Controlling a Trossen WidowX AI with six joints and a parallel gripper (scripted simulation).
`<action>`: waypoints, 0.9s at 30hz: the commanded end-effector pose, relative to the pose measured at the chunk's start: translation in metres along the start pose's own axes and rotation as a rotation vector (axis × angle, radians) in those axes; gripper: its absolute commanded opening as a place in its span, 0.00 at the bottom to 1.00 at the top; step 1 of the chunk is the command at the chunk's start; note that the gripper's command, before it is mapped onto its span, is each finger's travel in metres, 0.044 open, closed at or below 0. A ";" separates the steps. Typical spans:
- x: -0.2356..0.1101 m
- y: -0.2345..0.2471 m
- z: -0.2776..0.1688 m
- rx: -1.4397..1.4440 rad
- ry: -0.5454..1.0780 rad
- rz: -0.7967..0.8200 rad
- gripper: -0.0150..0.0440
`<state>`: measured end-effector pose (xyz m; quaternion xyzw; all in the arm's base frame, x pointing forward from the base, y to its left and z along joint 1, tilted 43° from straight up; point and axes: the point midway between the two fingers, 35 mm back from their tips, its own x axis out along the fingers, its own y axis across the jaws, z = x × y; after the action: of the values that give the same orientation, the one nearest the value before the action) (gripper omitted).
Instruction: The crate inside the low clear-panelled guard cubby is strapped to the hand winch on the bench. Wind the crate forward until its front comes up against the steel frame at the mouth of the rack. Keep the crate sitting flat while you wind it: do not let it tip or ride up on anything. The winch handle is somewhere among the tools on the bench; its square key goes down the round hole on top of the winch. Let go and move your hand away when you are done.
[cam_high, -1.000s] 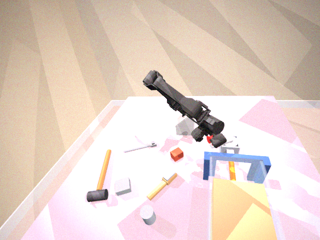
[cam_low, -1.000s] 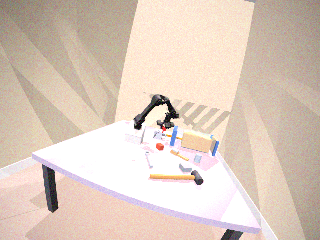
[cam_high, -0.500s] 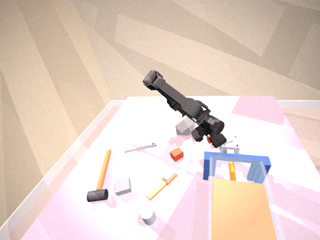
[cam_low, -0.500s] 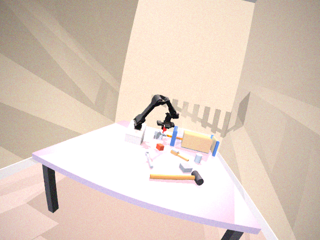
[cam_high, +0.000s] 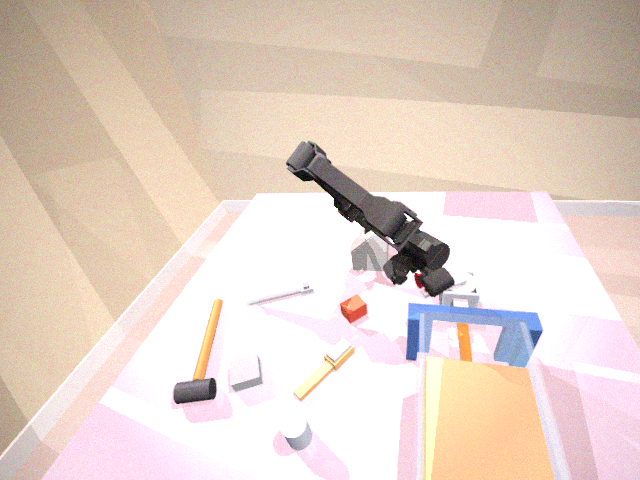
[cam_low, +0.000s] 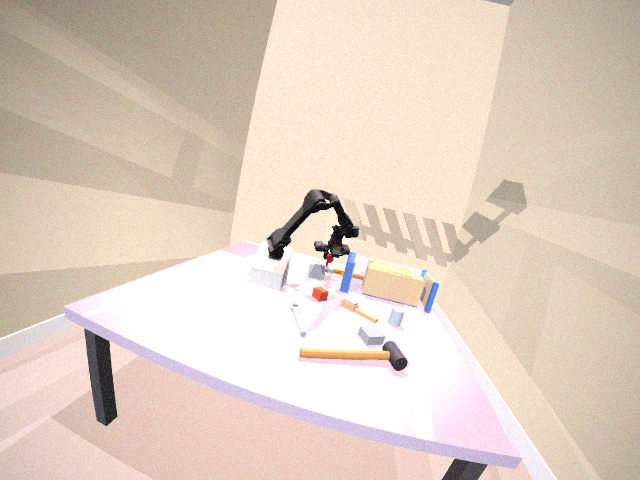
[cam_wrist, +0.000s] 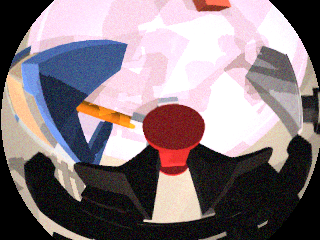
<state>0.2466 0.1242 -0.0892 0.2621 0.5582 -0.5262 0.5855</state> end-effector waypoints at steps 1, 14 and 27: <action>0.003 0.004 0.001 0.001 -0.006 -0.005 0.25; 0.004 0.020 -0.001 0.001 -0.005 -0.004 0.25; 0.007 0.039 -0.007 0.001 -0.005 -0.003 0.25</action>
<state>0.2710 0.1372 -0.1010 0.2588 0.5594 -0.5298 0.5826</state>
